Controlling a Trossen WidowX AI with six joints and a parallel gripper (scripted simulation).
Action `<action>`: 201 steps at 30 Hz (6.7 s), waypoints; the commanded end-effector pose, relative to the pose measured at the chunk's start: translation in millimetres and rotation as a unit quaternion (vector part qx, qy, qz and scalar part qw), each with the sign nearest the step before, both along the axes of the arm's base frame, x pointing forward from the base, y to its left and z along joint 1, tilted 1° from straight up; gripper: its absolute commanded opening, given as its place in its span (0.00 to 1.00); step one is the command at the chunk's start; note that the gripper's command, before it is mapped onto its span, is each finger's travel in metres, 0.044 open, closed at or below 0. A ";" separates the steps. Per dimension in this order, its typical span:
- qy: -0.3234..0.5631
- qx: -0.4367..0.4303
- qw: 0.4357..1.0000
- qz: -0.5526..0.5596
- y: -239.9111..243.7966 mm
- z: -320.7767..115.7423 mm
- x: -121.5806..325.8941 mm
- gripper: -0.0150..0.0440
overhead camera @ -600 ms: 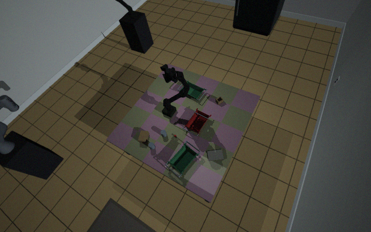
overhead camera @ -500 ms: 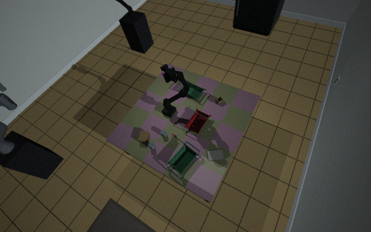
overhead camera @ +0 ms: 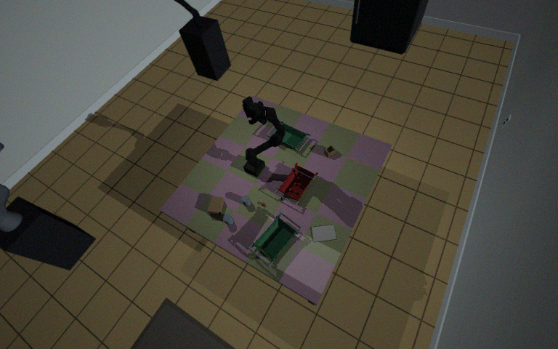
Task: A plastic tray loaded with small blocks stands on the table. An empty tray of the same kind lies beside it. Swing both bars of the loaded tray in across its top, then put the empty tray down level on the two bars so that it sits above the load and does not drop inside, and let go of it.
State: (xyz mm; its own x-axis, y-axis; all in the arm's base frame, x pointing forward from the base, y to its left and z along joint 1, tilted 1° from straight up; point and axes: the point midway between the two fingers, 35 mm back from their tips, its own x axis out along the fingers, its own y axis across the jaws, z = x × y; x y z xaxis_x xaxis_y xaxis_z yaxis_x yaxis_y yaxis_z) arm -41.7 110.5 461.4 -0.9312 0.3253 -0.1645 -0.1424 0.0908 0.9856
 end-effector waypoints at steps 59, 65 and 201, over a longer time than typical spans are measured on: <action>-0.006 0.635 0.329 0.699 -408.6 -116.3 21.0 0.39; 0.078 0.679 0.118 0.721 -438.4 -162.5 106.8 0.39; 0.369 0.528 -0.604 0.470 -211.6 -384.7 406.5 0.25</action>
State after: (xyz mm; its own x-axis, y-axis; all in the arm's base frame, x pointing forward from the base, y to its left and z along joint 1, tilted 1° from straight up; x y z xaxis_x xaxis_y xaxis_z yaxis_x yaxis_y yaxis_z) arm 364.8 -101.2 76.8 0.0355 0.0041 -0.9994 0.0963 0.9953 0.0075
